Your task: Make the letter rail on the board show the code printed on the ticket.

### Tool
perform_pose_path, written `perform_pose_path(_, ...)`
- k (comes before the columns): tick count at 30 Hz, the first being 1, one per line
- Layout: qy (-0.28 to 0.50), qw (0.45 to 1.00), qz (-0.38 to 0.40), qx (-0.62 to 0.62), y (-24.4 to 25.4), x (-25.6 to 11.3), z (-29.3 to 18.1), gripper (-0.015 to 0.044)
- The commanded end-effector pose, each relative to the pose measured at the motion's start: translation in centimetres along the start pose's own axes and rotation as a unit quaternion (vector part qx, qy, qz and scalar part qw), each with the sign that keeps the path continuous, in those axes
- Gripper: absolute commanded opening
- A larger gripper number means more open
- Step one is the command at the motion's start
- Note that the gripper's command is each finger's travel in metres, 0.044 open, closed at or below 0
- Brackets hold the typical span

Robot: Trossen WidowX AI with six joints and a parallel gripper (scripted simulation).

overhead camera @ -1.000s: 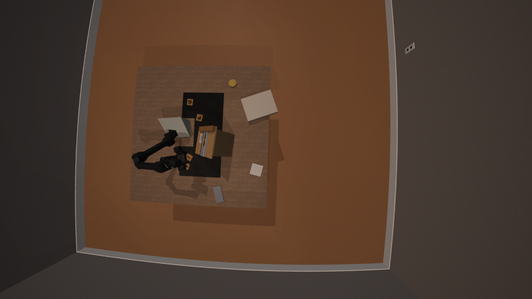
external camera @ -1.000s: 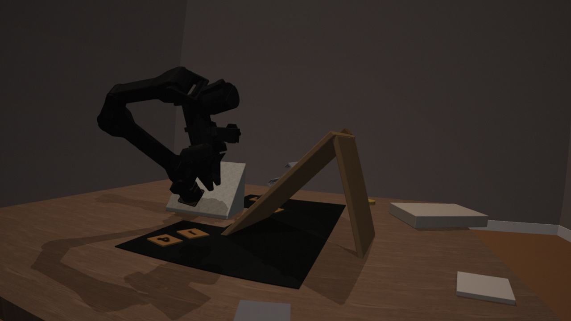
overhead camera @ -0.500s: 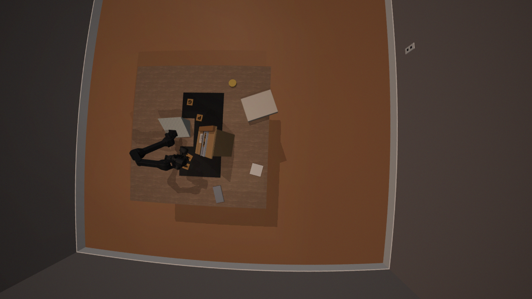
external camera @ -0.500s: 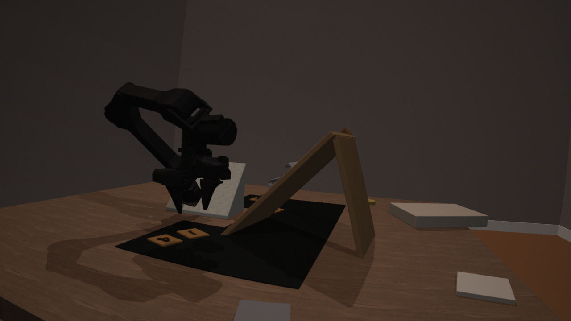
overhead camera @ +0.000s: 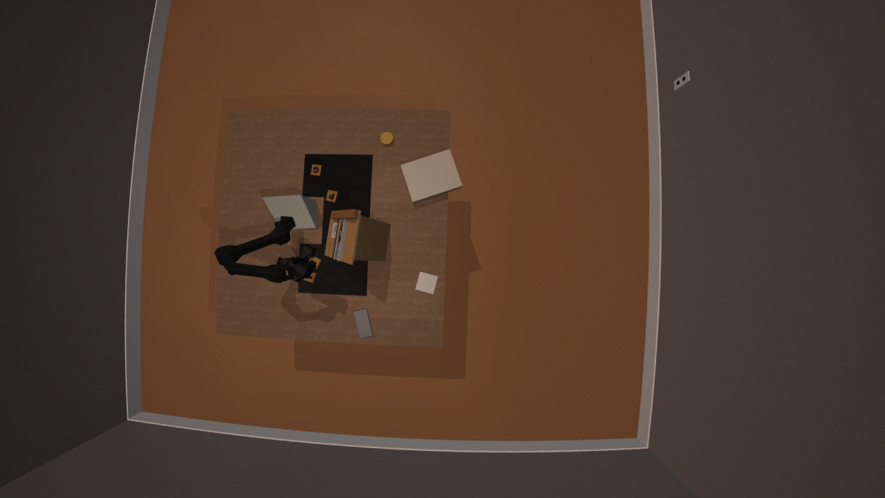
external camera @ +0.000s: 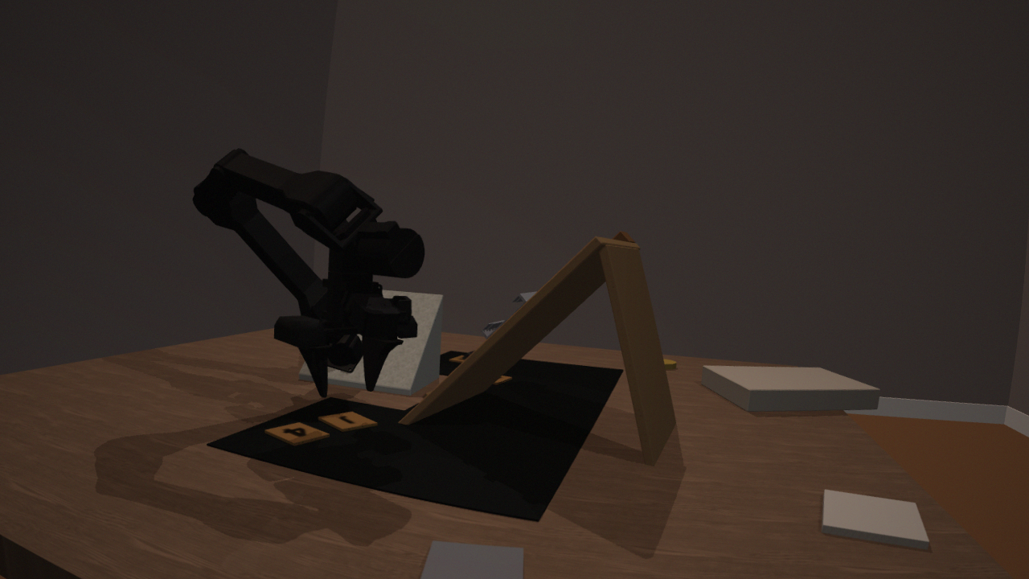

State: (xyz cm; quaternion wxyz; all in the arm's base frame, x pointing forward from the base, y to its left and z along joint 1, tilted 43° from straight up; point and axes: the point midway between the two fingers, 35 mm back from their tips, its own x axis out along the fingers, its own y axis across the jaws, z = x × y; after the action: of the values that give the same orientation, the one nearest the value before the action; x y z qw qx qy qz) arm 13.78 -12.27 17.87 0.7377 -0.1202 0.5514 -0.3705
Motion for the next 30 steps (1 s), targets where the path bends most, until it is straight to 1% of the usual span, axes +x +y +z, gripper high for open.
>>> perform_pose_path(1, 0.001, 1.0, 0.0, -0.003, 0.1, 1.7, -0.1, 0.034)
perform_pose_path(17, 0.001, 1.0, 0.0, -0.003, 0.2, 2.1, -0.1, 0.034)
perform_pose_path(30, 0.0, 1.0, -0.001, -0.003, 0.1, 3.9, -0.1, 0.034)
